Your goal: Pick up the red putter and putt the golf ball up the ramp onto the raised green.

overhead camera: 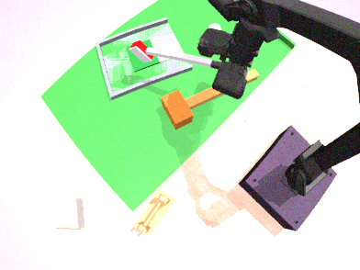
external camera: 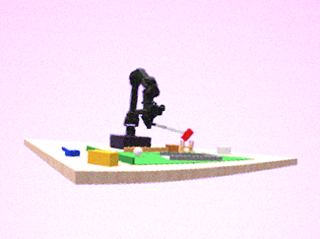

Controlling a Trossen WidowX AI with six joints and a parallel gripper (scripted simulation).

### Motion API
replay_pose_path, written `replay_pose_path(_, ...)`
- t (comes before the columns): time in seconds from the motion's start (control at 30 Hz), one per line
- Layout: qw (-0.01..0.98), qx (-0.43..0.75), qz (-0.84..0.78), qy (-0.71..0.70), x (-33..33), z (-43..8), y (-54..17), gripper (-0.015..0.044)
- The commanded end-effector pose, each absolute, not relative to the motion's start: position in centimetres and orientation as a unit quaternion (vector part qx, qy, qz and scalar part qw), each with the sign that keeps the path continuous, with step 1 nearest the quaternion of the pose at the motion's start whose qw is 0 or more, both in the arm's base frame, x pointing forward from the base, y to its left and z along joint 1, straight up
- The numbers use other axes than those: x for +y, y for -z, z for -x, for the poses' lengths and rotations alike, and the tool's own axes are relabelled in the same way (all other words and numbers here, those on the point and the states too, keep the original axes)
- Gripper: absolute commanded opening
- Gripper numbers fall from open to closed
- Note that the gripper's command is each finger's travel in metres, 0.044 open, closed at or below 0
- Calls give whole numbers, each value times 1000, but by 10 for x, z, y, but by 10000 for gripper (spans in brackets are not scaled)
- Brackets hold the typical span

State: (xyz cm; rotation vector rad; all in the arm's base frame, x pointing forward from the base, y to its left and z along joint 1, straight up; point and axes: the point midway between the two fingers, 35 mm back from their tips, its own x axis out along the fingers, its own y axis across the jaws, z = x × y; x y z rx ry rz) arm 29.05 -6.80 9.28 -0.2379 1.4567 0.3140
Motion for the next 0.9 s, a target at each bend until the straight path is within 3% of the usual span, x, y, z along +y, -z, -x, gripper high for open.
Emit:
replay_pose_path(0.0,733,671,68,-90,-91,-288,-96,0)
replay_pose_path(0.6,699,681,-147,159,-187,-246,-104,0)
replay_pose_path(0.87,696,680,-155,168,-190,-244,-100,0)
